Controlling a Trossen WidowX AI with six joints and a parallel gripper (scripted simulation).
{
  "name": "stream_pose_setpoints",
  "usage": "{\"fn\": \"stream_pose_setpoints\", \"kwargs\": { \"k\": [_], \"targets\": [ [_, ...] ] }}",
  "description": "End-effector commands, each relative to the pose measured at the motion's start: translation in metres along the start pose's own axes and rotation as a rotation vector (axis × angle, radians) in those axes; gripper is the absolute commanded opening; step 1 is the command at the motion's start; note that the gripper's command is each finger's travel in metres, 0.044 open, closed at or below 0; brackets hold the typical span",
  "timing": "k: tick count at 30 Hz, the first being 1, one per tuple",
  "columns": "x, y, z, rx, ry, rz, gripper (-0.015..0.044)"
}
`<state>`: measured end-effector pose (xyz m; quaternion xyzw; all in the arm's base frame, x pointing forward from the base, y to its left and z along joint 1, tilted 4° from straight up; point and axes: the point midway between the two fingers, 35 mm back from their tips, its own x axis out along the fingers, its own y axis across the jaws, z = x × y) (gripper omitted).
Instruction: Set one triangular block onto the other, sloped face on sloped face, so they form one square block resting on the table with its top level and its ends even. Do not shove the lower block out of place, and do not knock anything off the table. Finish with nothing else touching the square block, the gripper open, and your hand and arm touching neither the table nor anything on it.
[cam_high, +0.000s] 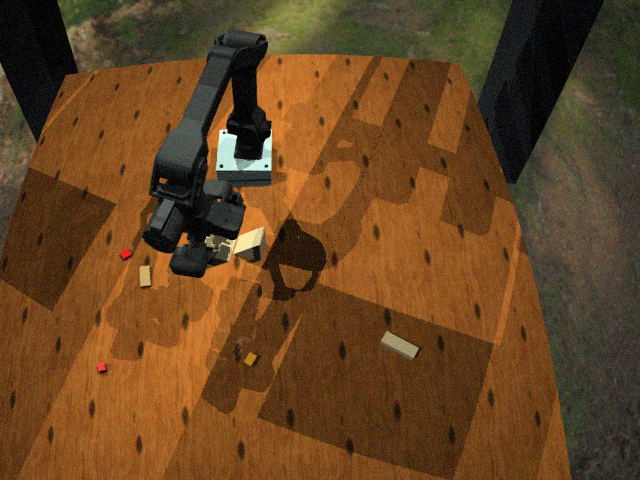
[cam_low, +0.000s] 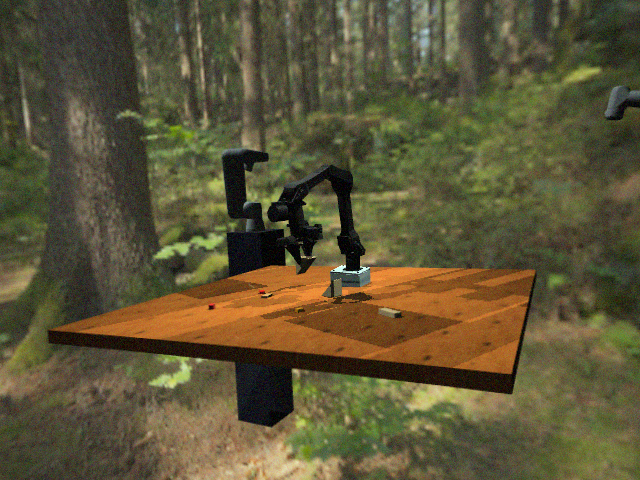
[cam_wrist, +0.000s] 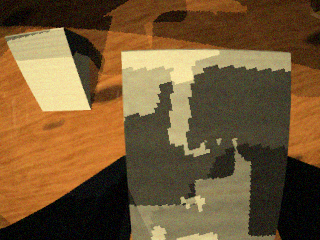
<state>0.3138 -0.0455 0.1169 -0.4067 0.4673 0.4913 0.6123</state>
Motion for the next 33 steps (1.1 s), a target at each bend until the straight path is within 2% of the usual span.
{"fn": "stream_pose_setpoints", "kwargs": {
  "k": [1,21,33],
  "targets": [
    [-0.008,0.015,-0.004,-0.002,-0.004,0.004,0.0],
    [-0.036,0.095,-0.018,-0.001,-0.003,0.009,0.0],
    [0.013,0.092,-0.008,-0.001,-0.004,0.009,0.0]
  ]
}}
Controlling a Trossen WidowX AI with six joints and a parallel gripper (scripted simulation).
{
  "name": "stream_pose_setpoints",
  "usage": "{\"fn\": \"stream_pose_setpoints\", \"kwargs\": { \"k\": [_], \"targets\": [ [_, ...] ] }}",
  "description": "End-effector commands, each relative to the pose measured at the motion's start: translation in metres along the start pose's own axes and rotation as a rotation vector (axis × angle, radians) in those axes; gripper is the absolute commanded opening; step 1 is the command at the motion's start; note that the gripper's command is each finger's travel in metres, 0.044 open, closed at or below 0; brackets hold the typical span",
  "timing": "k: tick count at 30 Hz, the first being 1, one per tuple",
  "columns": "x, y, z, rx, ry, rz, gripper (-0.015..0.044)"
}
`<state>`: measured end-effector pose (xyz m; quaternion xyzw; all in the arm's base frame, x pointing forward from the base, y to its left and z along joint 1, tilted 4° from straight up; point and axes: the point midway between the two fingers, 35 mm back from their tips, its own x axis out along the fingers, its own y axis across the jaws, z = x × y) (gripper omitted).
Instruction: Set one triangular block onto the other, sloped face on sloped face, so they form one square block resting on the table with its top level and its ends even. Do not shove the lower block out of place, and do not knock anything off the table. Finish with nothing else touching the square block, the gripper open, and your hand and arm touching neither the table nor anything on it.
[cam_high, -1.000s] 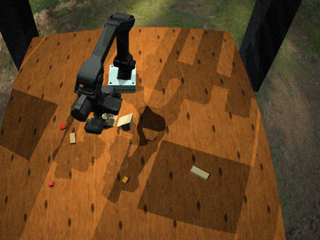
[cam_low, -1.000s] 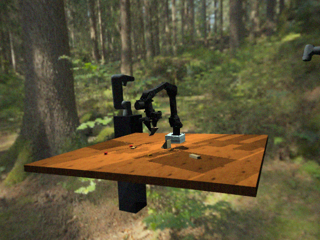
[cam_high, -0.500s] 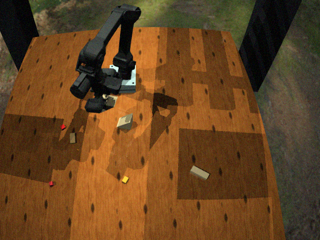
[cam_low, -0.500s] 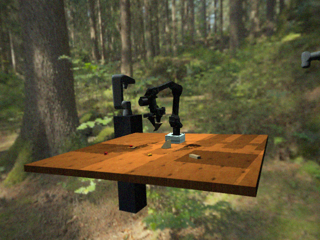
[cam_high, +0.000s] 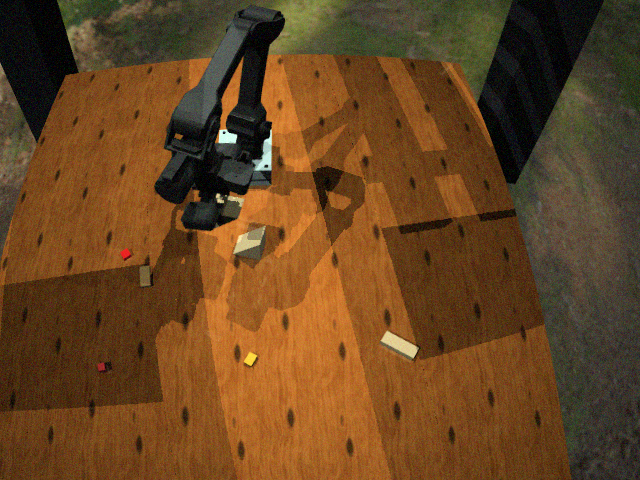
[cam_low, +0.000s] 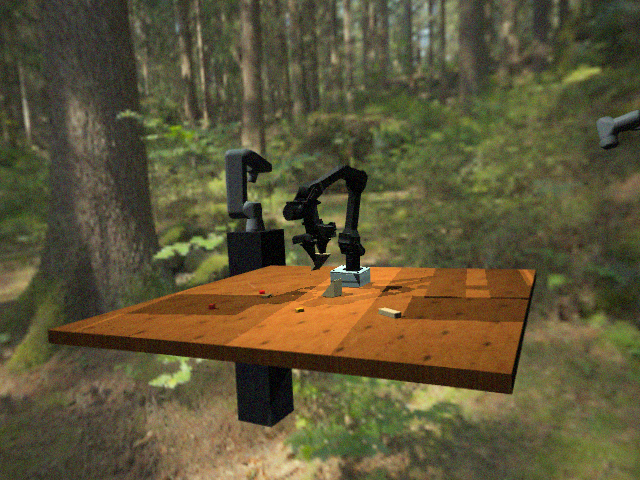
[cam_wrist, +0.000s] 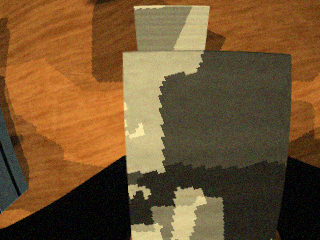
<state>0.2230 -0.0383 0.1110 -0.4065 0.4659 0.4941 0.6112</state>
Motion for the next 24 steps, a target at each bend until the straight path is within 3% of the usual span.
{"fn": "stream_pose_setpoints", "kwargs": {
  "k": [1,16,24],
  "targets": [
    [0.017,0.001,0.004,0.004,-0.001,0.005,0.0],
    [0.069,0.005,0.015,0.004,-0.004,0.006,0.0],
    [0.07,0.006,0.015,0.006,-0.005,-0.006,0.0]
  ]
}}
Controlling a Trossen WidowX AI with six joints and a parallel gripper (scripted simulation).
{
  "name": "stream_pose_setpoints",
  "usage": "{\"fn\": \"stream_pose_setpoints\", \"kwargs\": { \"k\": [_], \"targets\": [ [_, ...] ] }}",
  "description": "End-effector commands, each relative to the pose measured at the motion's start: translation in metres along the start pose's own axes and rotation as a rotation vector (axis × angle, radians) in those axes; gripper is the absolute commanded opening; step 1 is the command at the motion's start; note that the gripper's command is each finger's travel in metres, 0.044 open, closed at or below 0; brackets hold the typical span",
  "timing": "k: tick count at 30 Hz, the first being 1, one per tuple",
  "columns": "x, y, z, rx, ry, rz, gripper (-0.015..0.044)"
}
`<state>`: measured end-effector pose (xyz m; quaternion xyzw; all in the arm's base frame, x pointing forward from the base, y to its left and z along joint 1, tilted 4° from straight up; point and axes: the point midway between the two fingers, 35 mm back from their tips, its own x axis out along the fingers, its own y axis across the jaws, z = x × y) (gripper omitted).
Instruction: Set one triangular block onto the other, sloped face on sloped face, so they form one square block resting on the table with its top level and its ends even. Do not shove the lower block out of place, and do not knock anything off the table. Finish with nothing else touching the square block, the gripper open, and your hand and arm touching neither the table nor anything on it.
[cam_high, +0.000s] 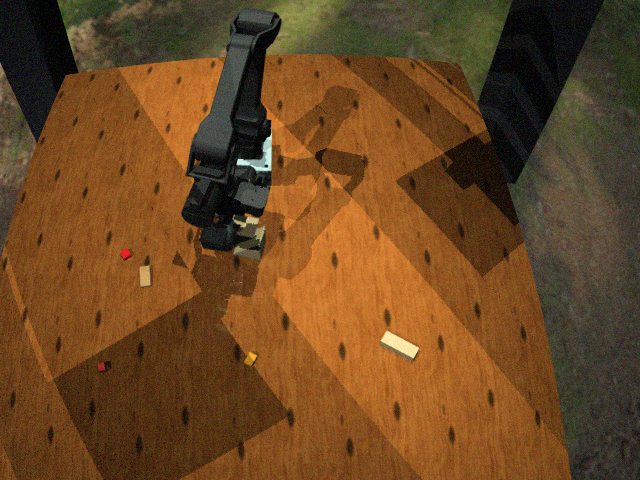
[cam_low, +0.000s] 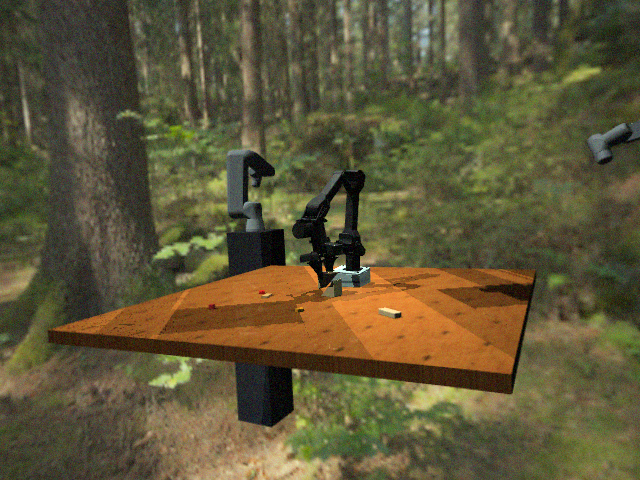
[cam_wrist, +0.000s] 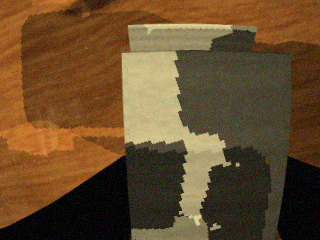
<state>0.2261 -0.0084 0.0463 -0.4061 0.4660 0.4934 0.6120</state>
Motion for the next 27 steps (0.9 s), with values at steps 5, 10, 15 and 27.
{"fn": "stream_pose_setpoints", "kwargs": {
  "k": [5,10,15,27],
  "targets": [
    [0.0006,0.0009,0.0006,0.004,-0.005,-0.004,0.0],
    [0.0006,0.0009,0.0009,0.006,-0.006,-0.005,0.0],
    [0.0008,0.0018,0.0002,0.006,-0.006,-0.005,0.0],
    [0.0079,0.0015,0.0017,0.006,-0.006,-0.005,0.0]
  ]
}}
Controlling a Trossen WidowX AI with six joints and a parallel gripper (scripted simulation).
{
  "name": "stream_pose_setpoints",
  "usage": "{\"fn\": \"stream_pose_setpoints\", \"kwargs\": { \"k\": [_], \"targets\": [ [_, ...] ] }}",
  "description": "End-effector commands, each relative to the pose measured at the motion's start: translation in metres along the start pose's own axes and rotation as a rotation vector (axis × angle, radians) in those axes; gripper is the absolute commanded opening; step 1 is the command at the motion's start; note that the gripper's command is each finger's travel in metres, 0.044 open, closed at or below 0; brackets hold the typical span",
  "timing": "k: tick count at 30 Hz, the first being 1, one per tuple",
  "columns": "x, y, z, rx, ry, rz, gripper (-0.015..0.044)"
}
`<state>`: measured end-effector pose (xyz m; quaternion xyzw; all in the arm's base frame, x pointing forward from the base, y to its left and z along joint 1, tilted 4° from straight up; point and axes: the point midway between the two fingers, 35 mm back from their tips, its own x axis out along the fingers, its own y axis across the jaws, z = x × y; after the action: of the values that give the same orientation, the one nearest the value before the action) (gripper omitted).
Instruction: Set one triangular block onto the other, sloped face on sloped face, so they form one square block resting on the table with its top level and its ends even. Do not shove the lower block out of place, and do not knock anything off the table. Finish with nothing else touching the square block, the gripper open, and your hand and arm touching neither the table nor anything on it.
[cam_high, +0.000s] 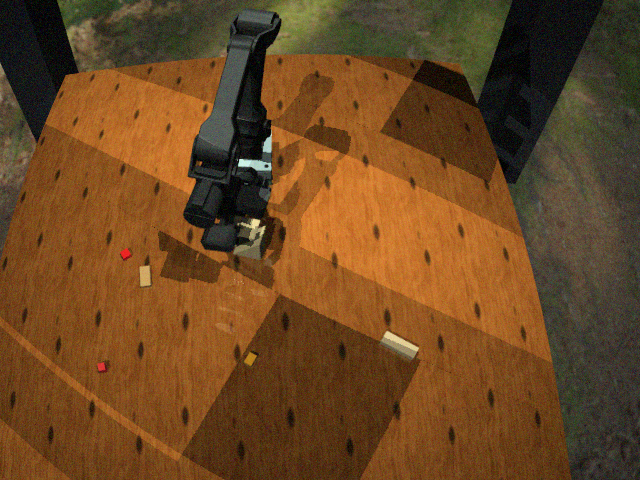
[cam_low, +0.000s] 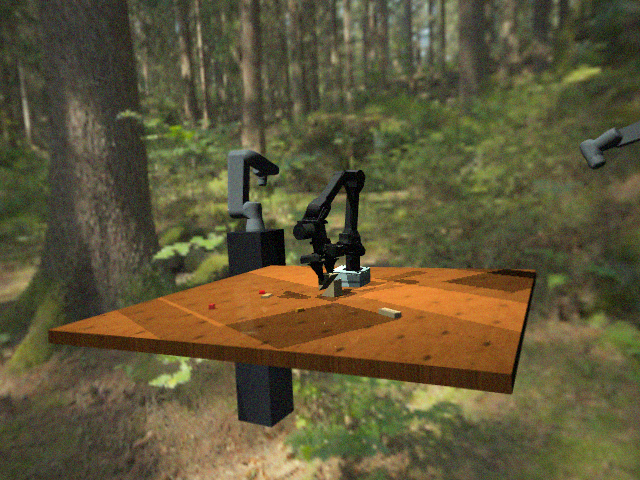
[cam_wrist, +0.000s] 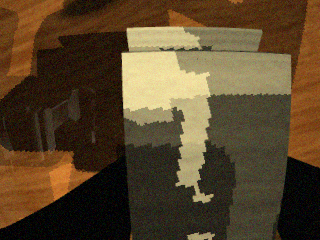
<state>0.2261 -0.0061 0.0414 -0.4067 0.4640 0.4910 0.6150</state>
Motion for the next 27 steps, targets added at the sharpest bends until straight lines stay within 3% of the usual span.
{"fn": "stream_pose_setpoints", "kwargs": {
  "k": [1,27],
  "targets": [
    [0.003,0.001,0.001,0.004,-0.003,0.003,0.0],
    [0.018,0.001,0.004,0.004,-0.005,0.004,0.0]
  ]
}}
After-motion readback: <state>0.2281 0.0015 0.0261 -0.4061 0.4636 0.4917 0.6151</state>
